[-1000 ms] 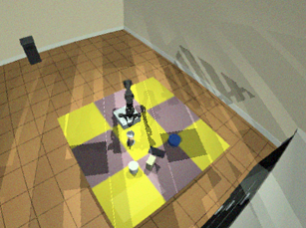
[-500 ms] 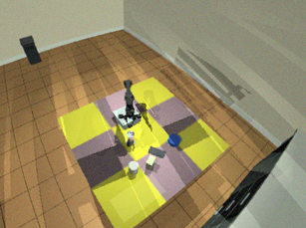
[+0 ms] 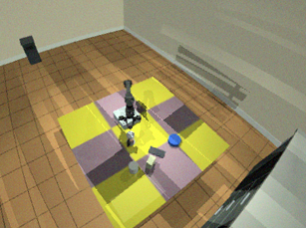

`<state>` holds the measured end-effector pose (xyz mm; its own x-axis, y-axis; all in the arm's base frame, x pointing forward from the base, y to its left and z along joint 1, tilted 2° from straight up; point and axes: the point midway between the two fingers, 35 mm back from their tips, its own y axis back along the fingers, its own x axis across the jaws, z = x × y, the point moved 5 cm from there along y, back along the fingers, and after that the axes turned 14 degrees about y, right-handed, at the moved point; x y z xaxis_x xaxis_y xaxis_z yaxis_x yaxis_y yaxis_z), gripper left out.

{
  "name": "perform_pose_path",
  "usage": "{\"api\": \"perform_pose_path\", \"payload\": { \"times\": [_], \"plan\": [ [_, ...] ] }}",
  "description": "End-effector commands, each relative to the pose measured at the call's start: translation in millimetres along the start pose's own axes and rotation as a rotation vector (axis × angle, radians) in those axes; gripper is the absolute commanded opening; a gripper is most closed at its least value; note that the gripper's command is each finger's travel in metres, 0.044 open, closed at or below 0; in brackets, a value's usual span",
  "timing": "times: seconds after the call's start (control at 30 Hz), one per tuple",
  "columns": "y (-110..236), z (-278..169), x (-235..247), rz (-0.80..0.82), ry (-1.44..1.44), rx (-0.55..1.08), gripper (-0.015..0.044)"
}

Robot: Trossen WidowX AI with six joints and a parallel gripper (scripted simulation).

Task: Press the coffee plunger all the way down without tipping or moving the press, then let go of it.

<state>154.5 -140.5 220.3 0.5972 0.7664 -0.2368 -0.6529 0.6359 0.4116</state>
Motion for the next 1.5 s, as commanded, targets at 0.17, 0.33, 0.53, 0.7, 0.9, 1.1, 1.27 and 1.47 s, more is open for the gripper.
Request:
{"api": "perform_pose_path", "payload": {
  "times": [0.17, 0.33, 0.53, 0.7, 0.9, 1.1, 1.27, 1.47],
  "plan": [
    [-16, -32, 8, 0.019, 0.006, 0.067, 0.0125],
    [-20, -39, 10, 0.019, 0.006, 0.067, 0.0125],
    [-26, -46, 12, 0.019, 0.006, 0.067, 0.0125],
    [-30, -53, 13, 0.019, 0.006, 0.067, 0.0125],
    [-36, -60, 15, 0.019, 0.006, 0.066, 0.0125],
    [-44, -65, 15, 0.019, 0.006, 0.066, 0.0125],
    [-49, -64, 15, 0.019, 0.006, 0.066, 0.0125],
    [-52, -62, 14, 0.018, 0.006, 0.066, 0.0125]
  ]
}}
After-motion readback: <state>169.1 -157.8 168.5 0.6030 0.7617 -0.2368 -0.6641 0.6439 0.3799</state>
